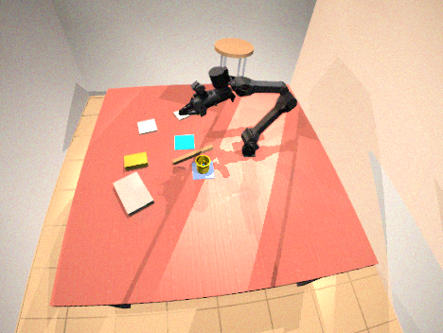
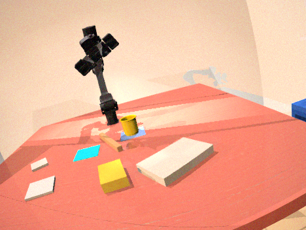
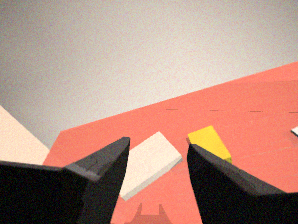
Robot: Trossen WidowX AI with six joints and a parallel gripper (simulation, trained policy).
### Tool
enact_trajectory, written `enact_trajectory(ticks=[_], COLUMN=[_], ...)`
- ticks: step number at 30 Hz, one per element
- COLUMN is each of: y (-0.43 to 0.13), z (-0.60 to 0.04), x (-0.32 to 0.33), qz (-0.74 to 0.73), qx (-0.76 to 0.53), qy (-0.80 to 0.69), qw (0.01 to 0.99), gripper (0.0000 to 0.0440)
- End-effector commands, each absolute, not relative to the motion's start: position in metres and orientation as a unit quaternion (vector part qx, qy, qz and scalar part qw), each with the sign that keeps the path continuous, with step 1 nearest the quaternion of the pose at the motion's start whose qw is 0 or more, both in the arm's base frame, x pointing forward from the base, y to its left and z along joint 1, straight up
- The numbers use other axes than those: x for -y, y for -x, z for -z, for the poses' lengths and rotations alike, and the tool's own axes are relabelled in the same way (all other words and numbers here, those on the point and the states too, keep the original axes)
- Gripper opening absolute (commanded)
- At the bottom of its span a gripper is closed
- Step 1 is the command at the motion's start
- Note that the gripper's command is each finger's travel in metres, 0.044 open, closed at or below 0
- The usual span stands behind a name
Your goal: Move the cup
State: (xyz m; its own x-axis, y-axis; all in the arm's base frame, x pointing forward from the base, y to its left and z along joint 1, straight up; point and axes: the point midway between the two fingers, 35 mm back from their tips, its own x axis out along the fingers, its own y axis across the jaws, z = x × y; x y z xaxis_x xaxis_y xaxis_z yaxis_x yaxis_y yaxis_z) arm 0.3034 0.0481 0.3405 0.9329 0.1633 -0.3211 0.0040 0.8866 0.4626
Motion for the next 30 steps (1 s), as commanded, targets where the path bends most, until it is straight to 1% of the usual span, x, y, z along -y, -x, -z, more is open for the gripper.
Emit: enact_trajectory(ticks=[1, 14, 30], y=[-0.303, -0.3, -0.292], z=[-0.339, -0.333, -0.317], x=[-0.053, -0.07, -0.087], qz=[-0.04, -0.012, 0.051], qx=[-0.202, -0.287, -0.385], qy=[-0.259, -0.344, -0.423], qw=[0.944, 0.894, 0.819], gripper=[0.0175, 0.0182, 0.0179])
